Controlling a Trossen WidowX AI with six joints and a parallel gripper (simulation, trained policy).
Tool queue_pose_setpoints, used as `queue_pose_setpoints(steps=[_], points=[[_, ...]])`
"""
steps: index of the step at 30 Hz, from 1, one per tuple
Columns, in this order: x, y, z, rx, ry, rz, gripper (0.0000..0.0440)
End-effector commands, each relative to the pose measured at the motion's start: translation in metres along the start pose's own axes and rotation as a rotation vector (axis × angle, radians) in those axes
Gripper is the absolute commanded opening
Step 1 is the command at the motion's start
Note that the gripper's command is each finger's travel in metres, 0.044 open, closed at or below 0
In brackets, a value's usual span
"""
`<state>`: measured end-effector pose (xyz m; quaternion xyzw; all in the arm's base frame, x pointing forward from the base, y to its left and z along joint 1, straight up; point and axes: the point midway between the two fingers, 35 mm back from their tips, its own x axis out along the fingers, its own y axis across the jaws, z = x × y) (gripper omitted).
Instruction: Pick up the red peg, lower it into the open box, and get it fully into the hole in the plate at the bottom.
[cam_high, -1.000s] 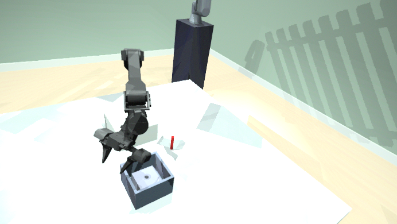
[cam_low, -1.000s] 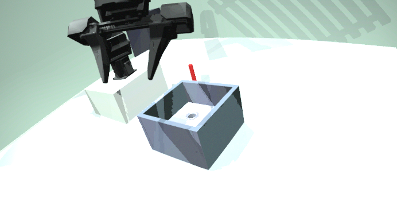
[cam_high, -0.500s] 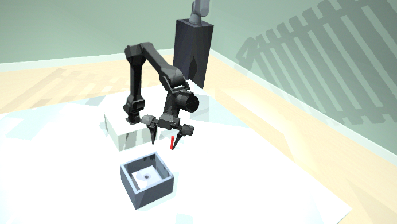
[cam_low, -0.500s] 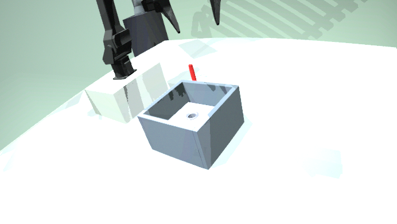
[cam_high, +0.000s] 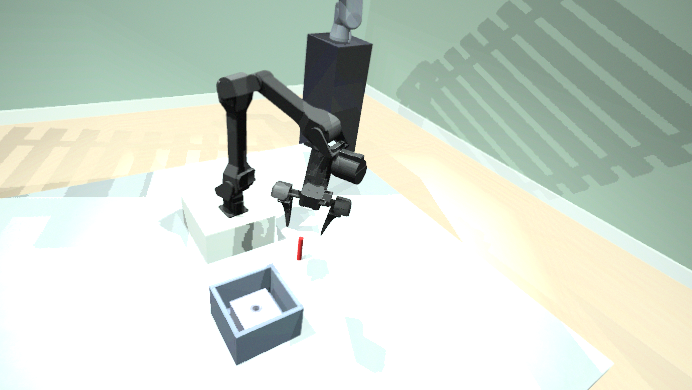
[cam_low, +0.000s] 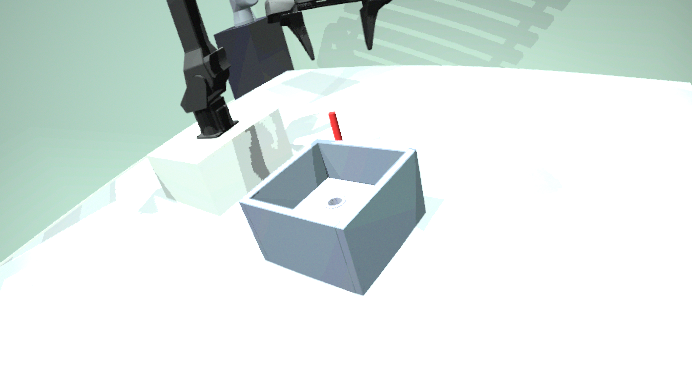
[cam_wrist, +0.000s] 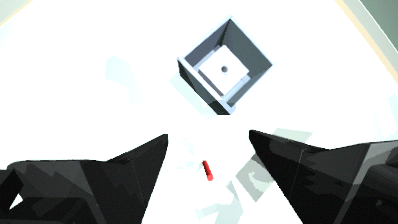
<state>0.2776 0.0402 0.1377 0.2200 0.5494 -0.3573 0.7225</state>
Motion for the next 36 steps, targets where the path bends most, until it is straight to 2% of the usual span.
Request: queue_pose_setpoints(steps=[1, 11, 22, 36], points=[[0.004, -0.007, -0.024, 0.004, 0.042, -0.035, 0.0406], [0.024, -0.021, -0.068, 0.034, 0.123, -0.132, 0.0428], [0.061, -0.027, -0.095, 0.092, 0.152, -0.213, 0.0424], [0.116, -0.021, -0.126, 0.122, 0.133, -0.158, 0.0417]])
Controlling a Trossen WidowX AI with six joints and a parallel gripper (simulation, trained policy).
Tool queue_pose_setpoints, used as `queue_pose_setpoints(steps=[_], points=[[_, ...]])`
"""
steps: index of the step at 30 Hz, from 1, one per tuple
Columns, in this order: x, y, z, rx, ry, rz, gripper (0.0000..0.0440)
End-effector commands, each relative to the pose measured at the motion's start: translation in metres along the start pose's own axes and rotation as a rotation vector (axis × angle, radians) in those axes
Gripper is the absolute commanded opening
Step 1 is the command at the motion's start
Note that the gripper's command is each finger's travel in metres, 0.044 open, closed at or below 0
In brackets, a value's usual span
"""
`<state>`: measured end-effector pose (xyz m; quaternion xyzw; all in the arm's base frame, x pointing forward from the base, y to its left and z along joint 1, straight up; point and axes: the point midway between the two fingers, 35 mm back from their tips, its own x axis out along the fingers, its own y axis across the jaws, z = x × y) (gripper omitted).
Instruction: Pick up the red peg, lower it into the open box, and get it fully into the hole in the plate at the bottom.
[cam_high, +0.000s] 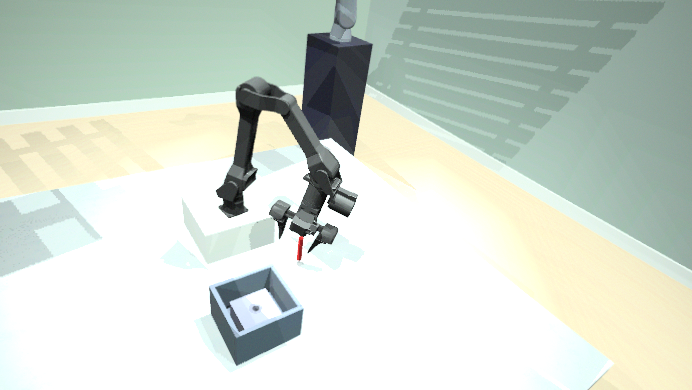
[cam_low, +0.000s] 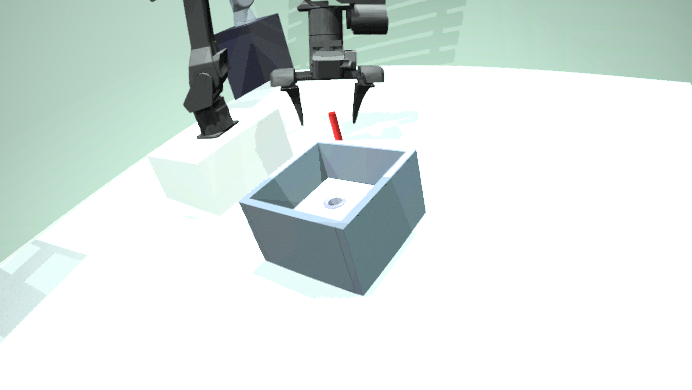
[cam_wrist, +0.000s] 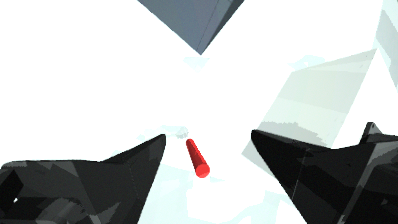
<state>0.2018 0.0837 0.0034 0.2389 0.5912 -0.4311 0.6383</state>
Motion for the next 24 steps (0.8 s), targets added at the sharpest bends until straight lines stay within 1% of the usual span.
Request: queue_pose_setpoints(steps=[1, 6, 9, 12, 14, 24], points=[[0.015, 0.001, -0.007, 0.007, -0.002, 0.016, 0.0416], [0.029, 0.002, -0.015, 0.005, -0.004, 0.047, 0.0404], [0.036, 0.001, -0.021, 0.005, 0.001, 0.054, 0.0369], [0.041, -0.002, -0.024, 0.012, 0.012, 0.052, 0.0310], [0.044, -0.004, -0.027, 0.017, 0.022, 0.045, 0.0262], [0.044, -0.003, -0.032, -0.009, 0.094, 0.030, 0.0005]])
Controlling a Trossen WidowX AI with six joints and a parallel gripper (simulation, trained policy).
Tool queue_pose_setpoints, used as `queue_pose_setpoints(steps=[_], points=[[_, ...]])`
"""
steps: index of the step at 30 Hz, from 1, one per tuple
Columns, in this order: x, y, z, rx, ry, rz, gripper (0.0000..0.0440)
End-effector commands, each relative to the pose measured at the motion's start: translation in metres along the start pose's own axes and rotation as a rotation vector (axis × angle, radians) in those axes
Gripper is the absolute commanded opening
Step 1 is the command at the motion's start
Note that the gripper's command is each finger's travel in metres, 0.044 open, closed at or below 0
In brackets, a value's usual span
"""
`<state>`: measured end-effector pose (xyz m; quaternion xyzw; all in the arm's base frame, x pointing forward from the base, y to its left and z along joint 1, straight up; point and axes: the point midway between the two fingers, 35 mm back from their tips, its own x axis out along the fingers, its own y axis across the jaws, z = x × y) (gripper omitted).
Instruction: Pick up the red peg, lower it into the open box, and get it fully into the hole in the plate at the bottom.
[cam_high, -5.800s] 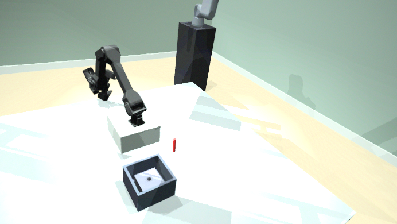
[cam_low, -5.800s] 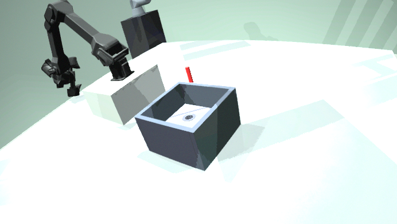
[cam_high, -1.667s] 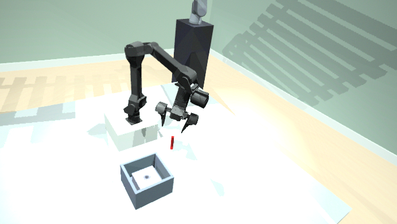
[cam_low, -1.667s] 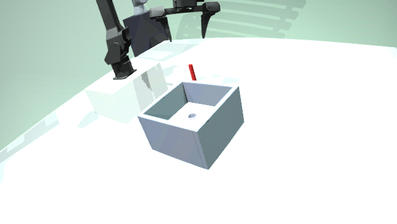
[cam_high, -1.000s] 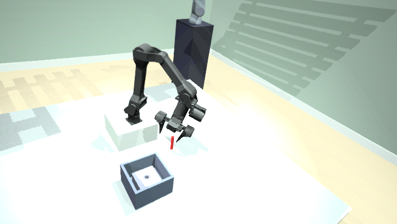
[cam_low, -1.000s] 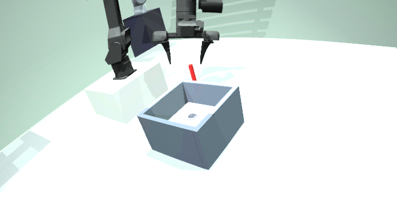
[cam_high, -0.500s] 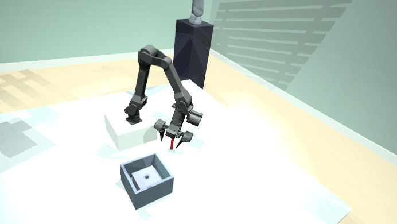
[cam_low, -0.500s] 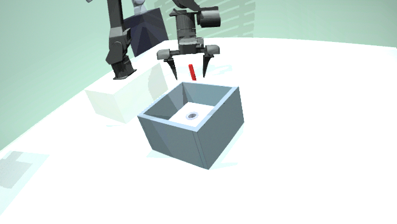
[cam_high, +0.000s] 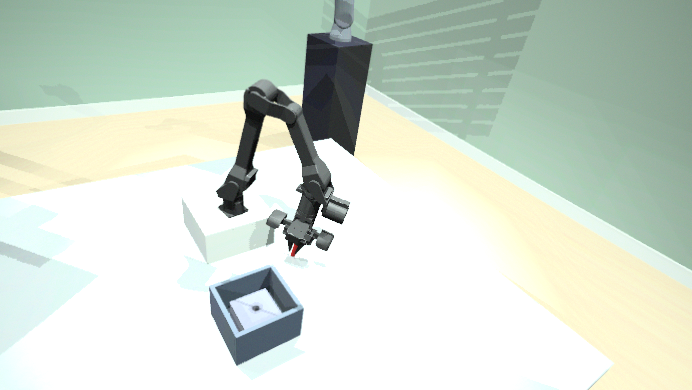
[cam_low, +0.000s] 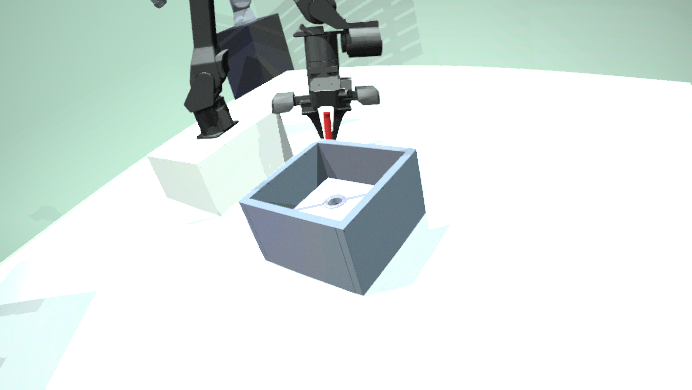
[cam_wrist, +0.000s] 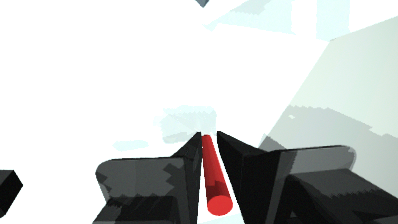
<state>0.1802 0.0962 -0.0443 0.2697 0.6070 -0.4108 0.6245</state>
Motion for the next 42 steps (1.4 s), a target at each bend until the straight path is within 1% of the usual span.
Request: queue_pose_setpoints(steps=[1, 12, 24, 34, 42], points=[[0.000, -0.002, -0.001, -0.019, 0.029, -0.017, 0.0000], [-0.027, -0.003, 0.022, -0.072, -0.076, 0.029, 0.0000], [-0.067, -0.001, 0.053, -0.148, -0.164, 0.050, 0.0000], [-0.097, 0.003, 0.084, -0.180, -0.204, 0.056, 0.0000], [-0.110, 0.004, 0.114, -0.173, -0.212, 0.050, 0.0000]])
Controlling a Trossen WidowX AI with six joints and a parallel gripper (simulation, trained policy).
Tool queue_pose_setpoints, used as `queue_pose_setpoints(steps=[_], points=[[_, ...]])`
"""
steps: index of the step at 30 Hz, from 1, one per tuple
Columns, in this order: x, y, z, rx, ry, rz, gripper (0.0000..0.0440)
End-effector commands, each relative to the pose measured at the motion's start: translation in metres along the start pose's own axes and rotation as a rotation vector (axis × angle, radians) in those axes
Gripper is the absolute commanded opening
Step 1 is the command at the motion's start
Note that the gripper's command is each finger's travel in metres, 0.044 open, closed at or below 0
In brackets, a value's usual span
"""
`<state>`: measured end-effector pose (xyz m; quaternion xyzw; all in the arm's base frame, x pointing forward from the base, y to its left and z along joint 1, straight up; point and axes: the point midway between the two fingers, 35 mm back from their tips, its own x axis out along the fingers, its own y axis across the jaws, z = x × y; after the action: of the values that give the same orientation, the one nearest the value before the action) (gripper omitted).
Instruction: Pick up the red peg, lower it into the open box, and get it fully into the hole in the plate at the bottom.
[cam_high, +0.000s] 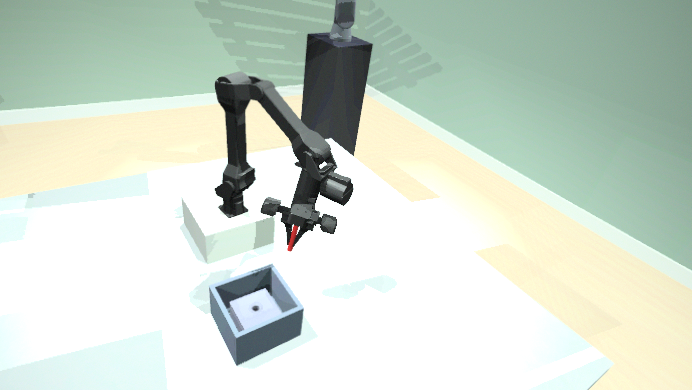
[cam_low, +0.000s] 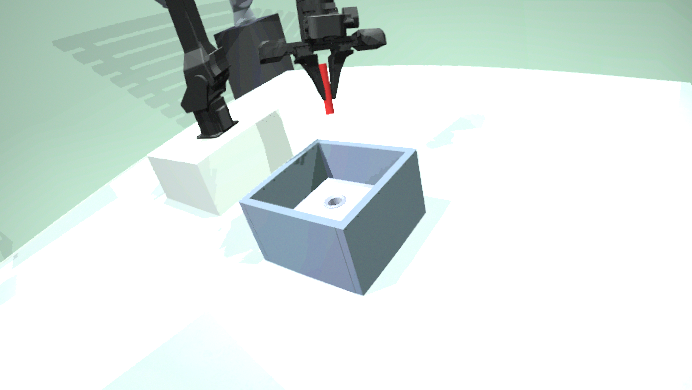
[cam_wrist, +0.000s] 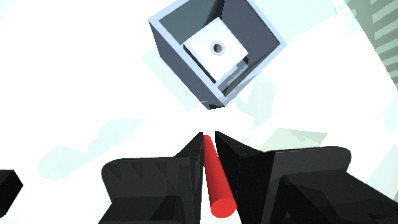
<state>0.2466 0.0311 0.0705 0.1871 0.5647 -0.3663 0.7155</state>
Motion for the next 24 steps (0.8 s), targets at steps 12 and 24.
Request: queue_pose_setpoints(steps=[12, 24], points=[[0.005, -0.016, 0.054, 0.057, 0.014, -0.005, 0.0000], [0.025, -0.028, 0.097, 0.146, 0.014, 0.009, 0.0000]])
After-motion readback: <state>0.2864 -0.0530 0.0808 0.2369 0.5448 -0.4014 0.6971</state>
